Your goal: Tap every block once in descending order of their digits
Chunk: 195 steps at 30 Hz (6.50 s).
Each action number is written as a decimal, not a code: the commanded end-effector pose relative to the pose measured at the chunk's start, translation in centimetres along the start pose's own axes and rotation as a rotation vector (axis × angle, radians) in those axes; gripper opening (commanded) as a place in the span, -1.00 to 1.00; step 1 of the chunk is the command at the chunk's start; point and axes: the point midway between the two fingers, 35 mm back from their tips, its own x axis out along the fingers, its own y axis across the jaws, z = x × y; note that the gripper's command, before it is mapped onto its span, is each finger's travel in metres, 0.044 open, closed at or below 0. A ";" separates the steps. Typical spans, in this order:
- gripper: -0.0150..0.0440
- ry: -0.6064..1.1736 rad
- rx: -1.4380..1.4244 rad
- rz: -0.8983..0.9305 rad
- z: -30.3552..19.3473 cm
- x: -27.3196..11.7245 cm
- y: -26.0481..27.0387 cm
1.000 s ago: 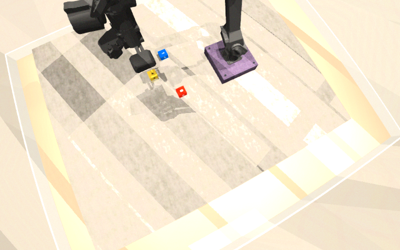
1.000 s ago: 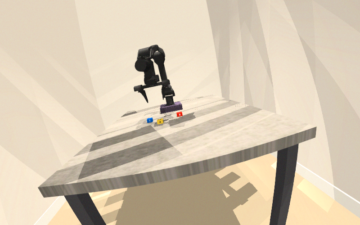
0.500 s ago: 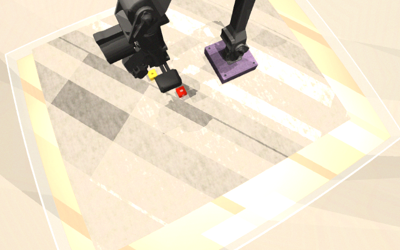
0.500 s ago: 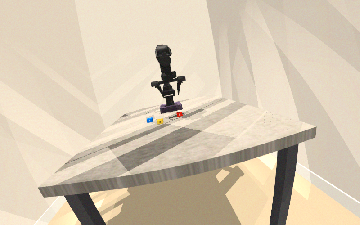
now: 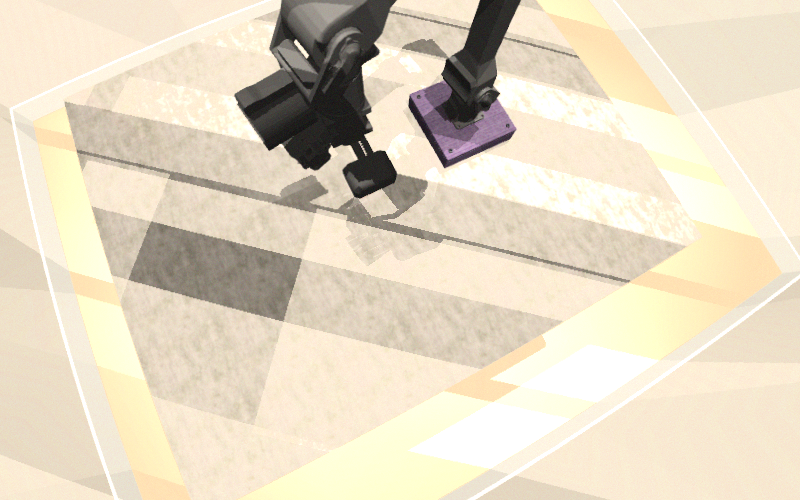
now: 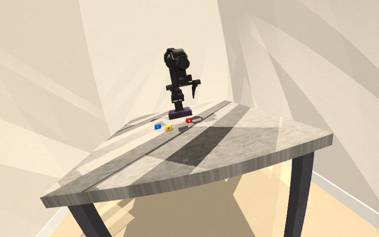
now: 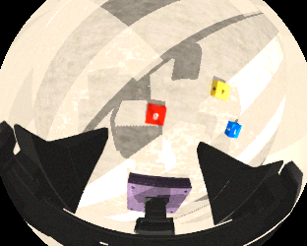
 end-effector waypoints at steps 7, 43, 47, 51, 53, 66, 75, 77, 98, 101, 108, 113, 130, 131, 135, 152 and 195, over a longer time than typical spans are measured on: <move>0.86 0.001 0.003 -0.001 -0.1 0.1 0.0; -0.42 0.001 0.003 -0.001 -0.1 9.7 0.0; -0.42 0.001 0.003 -0.001 -0.1 10.4 0.0; -0.42 0.001 0.003 -0.001 -0.2 11.0 0.0; -0.42 0.001 0.003 -0.001 -0.2 11.2 0.0; -0.42 0.001 0.003 -0.001 -0.2 8.2 0.0; -0.42 0.001 0.003 -0.001 -0.1 0.4 0.0; -0.42 0.001 0.003 -0.001 -0.1 0.1 0.0; -0.42 -0.004 0.003 -0.011 7.0 -0.1 -12.1; -0.42 -0.004 0.003 -0.011 7.3 2.4 -12.2; -0.42 -0.004 0.003 -0.011 7.0 8.0 -12.2; -0.42 -0.004 0.003 -0.011 7.0 8.4 -12.2; -0.42 -0.004 0.003 -0.011 7.0 11.0 -12.2; -0.42 -0.004 0.003 -0.011 7.0 11.0 -12.2; -0.42 -0.004 0.003 -0.011 7.0 11.0 -12.2; -0.42 -0.004 0.003 -0.011 7.2 1.0 -12.1; -0.42 0.002 0.003 -0.016 -1.0 10.2 -18.6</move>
